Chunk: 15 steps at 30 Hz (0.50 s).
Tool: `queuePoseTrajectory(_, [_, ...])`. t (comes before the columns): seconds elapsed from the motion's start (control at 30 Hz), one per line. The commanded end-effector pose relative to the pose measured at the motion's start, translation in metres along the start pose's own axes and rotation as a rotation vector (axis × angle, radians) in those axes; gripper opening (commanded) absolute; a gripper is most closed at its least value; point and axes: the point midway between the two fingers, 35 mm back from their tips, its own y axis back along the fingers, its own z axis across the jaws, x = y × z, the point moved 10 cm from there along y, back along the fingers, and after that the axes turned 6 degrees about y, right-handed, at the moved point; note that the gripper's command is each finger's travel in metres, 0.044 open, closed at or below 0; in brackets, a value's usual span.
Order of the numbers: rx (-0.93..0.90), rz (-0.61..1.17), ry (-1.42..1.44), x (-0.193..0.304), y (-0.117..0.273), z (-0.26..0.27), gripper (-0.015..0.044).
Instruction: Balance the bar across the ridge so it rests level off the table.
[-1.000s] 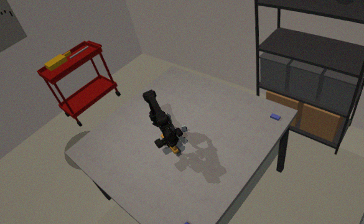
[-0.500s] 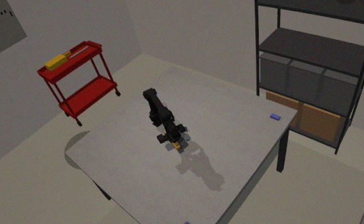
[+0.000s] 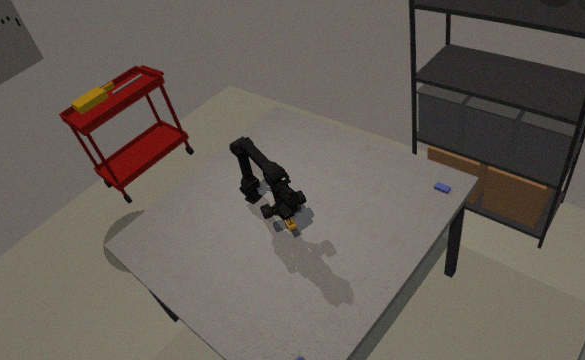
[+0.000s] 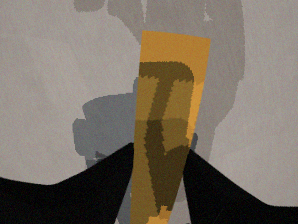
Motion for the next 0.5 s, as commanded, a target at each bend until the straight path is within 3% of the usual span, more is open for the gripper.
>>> queuePoseTrajectory(0.0, [-0.005,-0.009,-0.033,0.009,0.003,0.012,0.0])
queuePoseTrajectory(0.47, [-0.008,-0.005,-0.151,0.047,0.002,0.051,0.0])
